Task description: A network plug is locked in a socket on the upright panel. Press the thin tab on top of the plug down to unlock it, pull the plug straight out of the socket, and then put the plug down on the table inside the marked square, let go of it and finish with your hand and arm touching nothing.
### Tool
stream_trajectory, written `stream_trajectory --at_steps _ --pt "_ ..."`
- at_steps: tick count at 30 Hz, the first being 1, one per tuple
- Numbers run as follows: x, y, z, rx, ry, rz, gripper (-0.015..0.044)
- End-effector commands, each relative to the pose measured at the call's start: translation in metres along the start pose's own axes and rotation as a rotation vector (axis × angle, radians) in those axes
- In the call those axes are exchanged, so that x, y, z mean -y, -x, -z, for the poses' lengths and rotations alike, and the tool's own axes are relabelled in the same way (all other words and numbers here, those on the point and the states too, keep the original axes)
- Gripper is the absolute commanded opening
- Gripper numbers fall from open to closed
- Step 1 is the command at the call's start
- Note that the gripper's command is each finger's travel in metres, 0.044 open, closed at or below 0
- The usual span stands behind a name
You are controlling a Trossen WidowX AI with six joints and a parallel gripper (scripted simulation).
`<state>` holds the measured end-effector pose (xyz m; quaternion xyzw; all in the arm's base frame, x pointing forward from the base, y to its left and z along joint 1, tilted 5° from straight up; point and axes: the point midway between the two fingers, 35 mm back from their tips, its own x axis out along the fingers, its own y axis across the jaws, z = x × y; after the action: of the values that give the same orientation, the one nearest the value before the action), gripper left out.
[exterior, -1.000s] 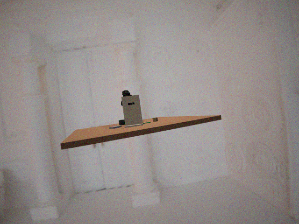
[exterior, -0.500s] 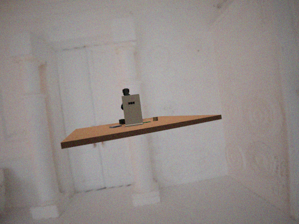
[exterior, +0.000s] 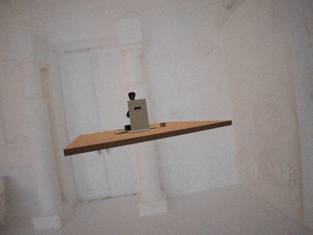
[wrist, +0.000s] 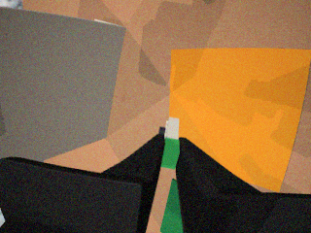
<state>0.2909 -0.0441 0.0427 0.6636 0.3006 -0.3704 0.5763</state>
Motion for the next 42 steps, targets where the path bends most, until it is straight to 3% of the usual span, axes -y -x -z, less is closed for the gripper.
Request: stream_trajectory --at_steps 1,42 --pt "0.003 -0.004 -0.001 0.006 0.004 0.01 0.0" --pt "0.036 -0.048 -0.001 0.006 0.004 0.01 0.0"
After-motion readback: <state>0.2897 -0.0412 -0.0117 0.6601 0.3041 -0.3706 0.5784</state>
